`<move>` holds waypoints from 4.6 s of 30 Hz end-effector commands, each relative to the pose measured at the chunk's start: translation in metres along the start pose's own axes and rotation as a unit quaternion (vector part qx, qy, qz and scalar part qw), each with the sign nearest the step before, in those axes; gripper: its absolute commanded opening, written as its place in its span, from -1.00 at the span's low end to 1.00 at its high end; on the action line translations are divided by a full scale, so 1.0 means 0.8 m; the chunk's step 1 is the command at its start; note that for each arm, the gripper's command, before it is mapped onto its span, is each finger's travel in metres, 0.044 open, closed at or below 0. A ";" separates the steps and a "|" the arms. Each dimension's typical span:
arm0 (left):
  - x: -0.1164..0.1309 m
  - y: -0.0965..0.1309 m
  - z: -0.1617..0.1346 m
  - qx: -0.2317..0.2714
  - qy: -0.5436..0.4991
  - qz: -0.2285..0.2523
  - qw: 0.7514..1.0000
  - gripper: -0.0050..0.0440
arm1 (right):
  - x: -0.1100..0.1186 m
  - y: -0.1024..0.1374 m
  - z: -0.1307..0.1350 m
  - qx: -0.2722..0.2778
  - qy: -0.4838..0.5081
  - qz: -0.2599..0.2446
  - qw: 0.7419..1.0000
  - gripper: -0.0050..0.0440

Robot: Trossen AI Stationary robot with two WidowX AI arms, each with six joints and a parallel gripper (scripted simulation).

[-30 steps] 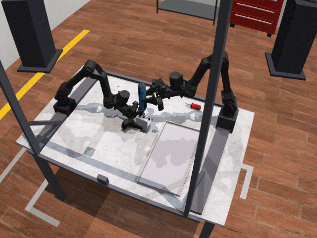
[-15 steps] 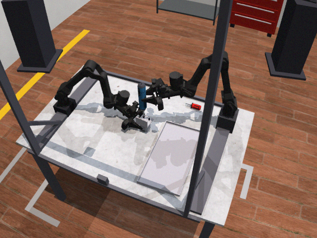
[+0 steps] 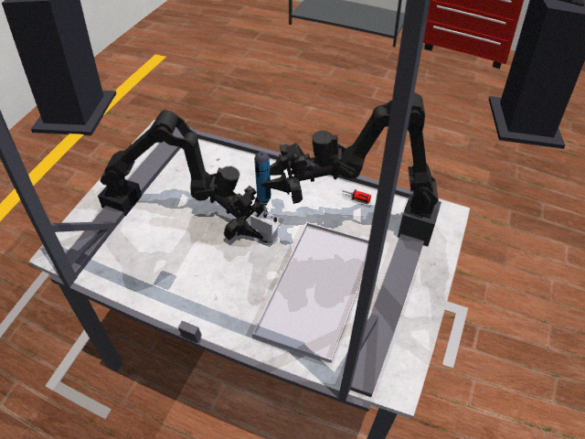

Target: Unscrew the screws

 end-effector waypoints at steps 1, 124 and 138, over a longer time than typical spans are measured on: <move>-0.015 -0.001 0.006 -0.005 -0.008 -0.015 1.000 0.19 | -0.015 0.001 0.001 0.002 0.001 -0.005 1.000 -0.14; -0.053 0.042 0.039 0.025 -0.018 -0.028 0.999 -0.79 | -0.095 0.007 0.015 0.000 0.002 -0.008 1.000 -0.14; -0.053 0.042 0.039 0.025 -0.018 -0.028 0.999 -0.79 | -0.114 0.017 0.020 0.001 0.002 -0.004 1.000 -0.14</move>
Point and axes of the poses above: on each arm, the point midway between the two fingers, 35 mm back from their tips, its own y axis back along the fingers, its own z axis across the jaws, x = y × z, the point moved 7 cm from there along y, back along the fingers, and after that the axes turned 10 degrees about -y, right-handed, at the moved point
